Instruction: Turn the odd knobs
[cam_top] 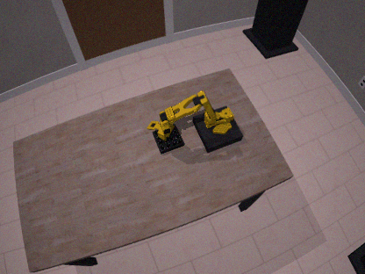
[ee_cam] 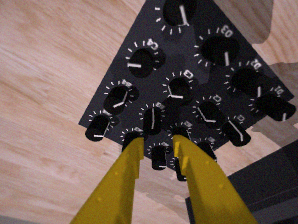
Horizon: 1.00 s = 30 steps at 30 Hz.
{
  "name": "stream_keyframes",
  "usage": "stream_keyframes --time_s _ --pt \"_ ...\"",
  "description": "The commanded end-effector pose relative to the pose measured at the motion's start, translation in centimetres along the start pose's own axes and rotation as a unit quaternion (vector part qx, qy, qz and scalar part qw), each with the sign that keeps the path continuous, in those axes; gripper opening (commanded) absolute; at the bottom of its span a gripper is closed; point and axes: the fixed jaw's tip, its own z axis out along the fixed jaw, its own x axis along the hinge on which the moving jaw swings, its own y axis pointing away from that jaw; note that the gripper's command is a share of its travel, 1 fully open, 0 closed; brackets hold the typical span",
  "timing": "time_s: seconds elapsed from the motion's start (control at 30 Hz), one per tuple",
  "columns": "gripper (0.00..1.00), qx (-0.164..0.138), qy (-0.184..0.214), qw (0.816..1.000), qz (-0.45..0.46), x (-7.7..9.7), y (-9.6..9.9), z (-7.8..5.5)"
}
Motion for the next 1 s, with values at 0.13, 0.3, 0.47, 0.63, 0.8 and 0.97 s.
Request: stream_keyframes --time_s 0.13,0.3,0.47,0.63,0.8,0.97 --pt "0.10 -0.001 0.000 1.000 -0.001 0.0 0.4 -0.3" --pt "0.10 -0.001 0.000 1.000 -0.001 -0.1 0.5 -0.5" --pt "0.10 -0.001 0.000 1.000 -0.001 -0.1 0.5 -0.5" --pt "0.10 -0.001 0.000 1.000 -0.001 -0.1 0.5 -0.4" --pt "0.10 -0.001 0.000 1.000 -0.001 -0.2 0.5 0.1" --pt "0.10 -0.001 0.000 1.000 -0.001 -0.2 0.6 0.6"
